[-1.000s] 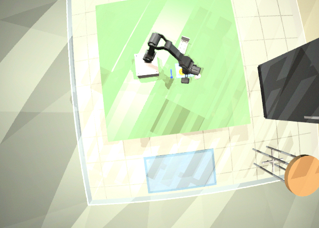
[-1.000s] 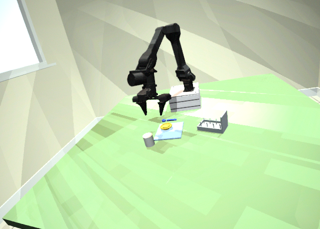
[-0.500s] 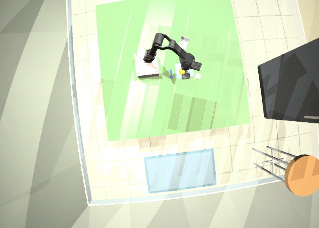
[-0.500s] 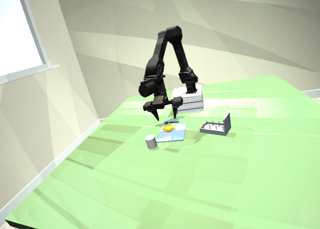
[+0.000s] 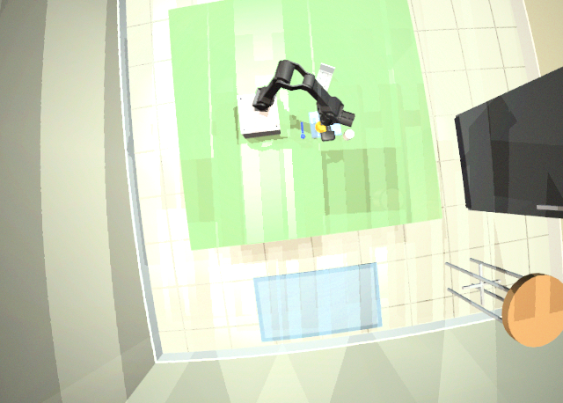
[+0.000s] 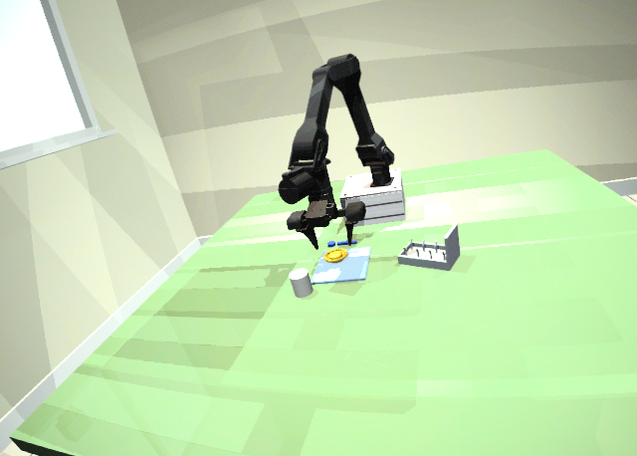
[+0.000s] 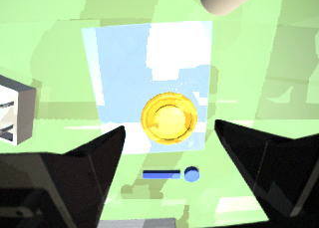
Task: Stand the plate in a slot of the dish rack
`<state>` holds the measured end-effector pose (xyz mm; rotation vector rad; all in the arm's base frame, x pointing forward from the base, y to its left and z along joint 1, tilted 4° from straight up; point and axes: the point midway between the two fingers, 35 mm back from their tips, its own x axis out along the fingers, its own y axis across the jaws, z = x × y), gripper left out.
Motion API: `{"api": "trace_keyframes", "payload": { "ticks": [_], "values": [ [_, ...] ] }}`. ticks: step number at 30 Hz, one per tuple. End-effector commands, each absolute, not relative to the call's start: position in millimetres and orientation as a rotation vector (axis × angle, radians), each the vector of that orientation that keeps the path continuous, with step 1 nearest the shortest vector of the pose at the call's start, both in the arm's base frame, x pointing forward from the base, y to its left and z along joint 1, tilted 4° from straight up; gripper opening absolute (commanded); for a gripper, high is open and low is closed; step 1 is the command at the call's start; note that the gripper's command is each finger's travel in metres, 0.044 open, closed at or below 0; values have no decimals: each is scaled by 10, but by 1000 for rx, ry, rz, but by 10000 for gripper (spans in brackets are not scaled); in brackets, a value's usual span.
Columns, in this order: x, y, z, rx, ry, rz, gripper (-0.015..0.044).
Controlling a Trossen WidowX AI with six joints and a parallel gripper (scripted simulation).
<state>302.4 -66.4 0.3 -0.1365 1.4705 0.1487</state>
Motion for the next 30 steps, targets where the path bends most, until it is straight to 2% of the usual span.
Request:
{"api": "trace_keyframes", "payload": {
  "ticks": [1,21,23,30],
  "values": [
    [3009,-669,-76,-142,1479,149,400],
    [3014,-679,-371,-142,1480,149,400],
    [3014,-679,-371,-142,1480,149,348],
    [3014,-679,-371,-142,1480,149,339]
  ]
}}
